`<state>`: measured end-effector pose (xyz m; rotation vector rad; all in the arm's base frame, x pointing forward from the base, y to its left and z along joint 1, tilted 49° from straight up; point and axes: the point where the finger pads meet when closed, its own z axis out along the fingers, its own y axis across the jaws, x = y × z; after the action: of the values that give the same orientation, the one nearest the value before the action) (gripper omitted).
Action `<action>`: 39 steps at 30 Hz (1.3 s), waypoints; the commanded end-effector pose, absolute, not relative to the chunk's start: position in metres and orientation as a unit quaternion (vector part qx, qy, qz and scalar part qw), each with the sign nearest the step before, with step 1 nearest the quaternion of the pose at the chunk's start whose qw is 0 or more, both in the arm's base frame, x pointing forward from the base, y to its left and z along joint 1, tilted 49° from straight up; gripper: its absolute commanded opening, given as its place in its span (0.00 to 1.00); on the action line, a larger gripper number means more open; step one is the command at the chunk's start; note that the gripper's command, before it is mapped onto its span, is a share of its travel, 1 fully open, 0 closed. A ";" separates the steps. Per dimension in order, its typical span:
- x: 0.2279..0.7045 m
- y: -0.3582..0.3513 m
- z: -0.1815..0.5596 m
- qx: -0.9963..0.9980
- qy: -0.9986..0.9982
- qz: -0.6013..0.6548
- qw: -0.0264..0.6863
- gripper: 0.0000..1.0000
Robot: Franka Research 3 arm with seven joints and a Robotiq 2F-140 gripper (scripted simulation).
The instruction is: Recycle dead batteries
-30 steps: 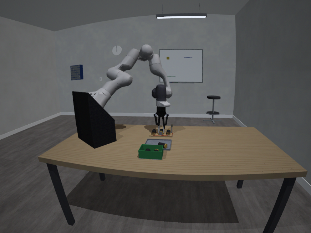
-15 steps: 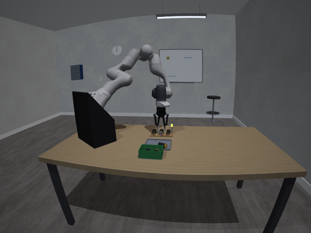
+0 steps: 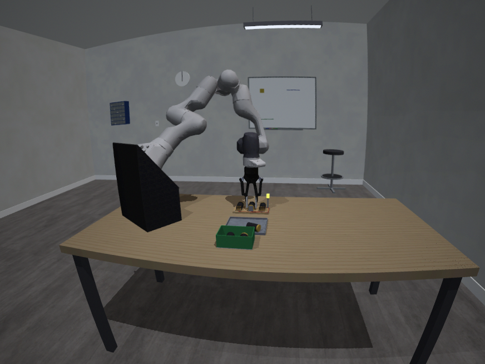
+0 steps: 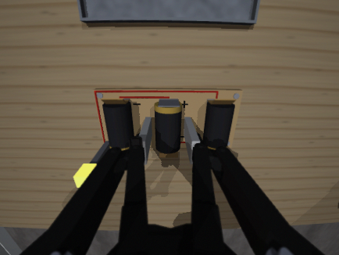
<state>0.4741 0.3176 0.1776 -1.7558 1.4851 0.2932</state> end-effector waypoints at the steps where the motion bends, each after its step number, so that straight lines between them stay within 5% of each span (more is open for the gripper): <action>1: 0.475 0.318 0.178 -0.694 0.586 0.116 0.401 0.29; 39: 0.455 0.273 0.221 -0.694 0.586 0.116 0.401 0.29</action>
<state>0.4576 0.2717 0.2223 -1.7703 1.4549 0.2683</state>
